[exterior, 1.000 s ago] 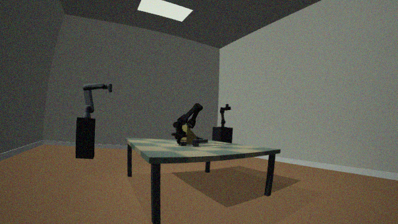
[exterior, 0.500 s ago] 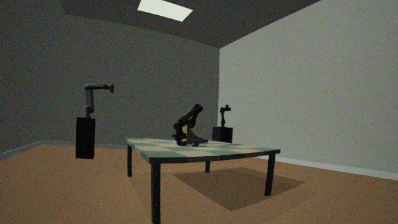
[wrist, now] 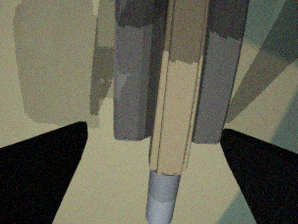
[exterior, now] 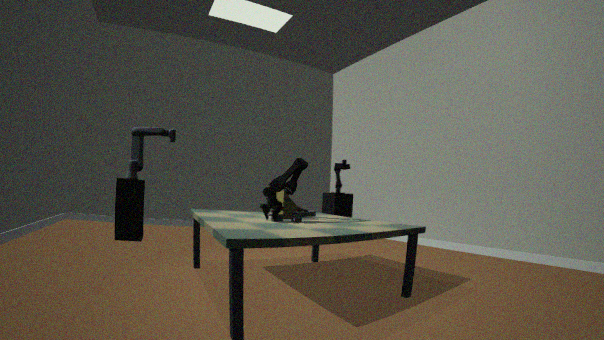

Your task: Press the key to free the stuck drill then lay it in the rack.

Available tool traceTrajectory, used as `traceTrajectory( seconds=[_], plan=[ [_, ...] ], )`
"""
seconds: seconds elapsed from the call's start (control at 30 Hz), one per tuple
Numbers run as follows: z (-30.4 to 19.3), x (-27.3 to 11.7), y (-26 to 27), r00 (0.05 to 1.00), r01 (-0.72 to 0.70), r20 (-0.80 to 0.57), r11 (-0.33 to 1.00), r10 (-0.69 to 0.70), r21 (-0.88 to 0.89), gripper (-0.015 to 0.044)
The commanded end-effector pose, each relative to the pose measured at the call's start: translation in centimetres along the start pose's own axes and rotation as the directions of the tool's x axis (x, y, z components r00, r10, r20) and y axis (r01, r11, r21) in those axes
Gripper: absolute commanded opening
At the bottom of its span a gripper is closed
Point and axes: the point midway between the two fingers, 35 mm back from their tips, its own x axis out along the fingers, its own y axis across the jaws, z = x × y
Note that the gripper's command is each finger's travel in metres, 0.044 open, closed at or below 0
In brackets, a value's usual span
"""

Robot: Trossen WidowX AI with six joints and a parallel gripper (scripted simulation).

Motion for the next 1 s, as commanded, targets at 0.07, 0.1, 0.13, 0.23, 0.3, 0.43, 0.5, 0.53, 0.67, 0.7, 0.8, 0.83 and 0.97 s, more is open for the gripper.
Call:
traceTrajectory(
  seconds=[0.07, 0.1, 0.13, 0.23, 0.3, 0.43, 0.5, 0.53, 0.67, 0.7, 0.8, 0.83, 0.97],
  plan=[
    [0.1, -2.2, 0.1, 1.000, 0.005, -0.002, 1.000, -0.005, 0.001, 0.0440],
    [0.1, -2.5, 0.1, 1.000, 0.005, -0.002, 1.000, -0.005, 0.002, 0.0440],
    [0.1, -2.8, 0.1, 1.000, 0.005, -0.003, 1.000, -0.005, 0.002, 0.0440],
    [0.1, -3.9, 0.2, 1.000, 0.005, -0.003, 1.000, -0.005, 0.002, 0.0440],
    [0.1, -4.6, 0.2, 1.000, 0.005, -0.003, 1.000, -0.005, 0.002, 0.0440],
    [0.0, -6.0, 0.2, 1.000, 0.004, -0.004, 1.000, -0.004, 0.002, 0.0440],
    [0.0, -6.6, 0.2, 1.000, 0.004, -0.004, 1.000, -0.004, 0.002, 0.0440],
    [0.0, -6.9, 0.1, 1.000, 0.004, -0.004, 1.000, -0.004, 0.002, 0.0440],
    [-0.1, -8.0, 0.0, 1.000, 0.004, -0.005, 1.000, -0.004, 0.002, 0.0440],
    [-0.1, -8.0, 0.0, 1.000, 0.004, -0.005, 1.000, -0.004, 0.002, 0.0440],
    [-0.3, -7.9, 0.1, 1.000, 0.021, -0.009, 0.999, -0.021, 0.045, 0.0440],
    [-0.6, -8.6, 0.0, 0.999, 0.042, -0.025, 0.995, -0.040, 0.091, 0.0440],
    [-2.8, -14.4, 0.1, 0.975, 0.214, -0.145, 0.890, -0.169, 0.401, 0.0440]
  ],
)
